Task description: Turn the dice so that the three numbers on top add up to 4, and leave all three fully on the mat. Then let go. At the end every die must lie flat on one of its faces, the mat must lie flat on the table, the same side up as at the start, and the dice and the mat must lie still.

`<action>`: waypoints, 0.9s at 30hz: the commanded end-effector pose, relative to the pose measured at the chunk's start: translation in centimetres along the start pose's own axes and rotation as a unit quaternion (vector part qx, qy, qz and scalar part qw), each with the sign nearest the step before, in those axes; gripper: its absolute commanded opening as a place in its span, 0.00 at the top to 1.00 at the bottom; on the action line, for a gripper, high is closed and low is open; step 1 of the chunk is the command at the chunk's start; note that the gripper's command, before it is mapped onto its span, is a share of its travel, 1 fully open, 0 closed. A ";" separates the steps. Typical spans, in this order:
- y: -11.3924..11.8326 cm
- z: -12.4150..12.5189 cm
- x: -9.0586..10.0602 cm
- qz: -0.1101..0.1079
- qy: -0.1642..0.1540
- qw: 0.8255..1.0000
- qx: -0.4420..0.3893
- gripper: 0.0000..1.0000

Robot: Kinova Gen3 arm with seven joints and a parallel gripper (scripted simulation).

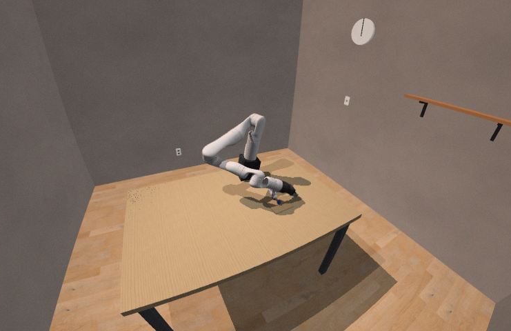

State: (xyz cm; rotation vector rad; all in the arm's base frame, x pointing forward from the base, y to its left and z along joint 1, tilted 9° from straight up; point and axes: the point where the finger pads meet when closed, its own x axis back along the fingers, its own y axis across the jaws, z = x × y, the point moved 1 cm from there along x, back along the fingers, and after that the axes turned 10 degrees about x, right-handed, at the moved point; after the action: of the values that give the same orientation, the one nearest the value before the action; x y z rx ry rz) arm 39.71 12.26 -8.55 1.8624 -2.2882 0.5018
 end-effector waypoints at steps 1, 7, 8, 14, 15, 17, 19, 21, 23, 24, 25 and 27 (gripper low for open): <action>0.0 0.0 0.0 0.000 0.000 1.000 0.000 0.60; 0.0 0.1 -0.1 0.000 0.000 1.000 0.000 0.60; 0.0 0.2 -0.1 0.000 0.000 1.000 0.000 0.60; 0.0 0.4 -0.2 0.000 0.000 1.000 0.000 0.60; 0.0 0.5 -0.3 0.000 0.000 1.000 0.000 0.60; 0.1 0.6 -0.3 0.000 0.000 1.000 0.000 0.60; 0.1 0.7 -0.4 0.000 0.000 1.000 0.000 0.60; 0.1 0.8 -0.4 0.000 0.000 1.000 0.000 0.60; 0.1 0.9 -0.5 0.000 0.000 1.000 0.000 0.60; 0.1 0.9 -0.5 0.000 0.000 1.000 0.000 0.60; 0.1 0.9 -0.5 0.000 0.000 1.000 0.000 0.60; 0.1 0.9 -0.5 0.000 0.000 1.000 0.000 0.60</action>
State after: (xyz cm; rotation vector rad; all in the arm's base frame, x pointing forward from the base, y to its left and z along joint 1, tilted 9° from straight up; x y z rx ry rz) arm 39.76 12.40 -9.63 1.8622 -2.2878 0.5032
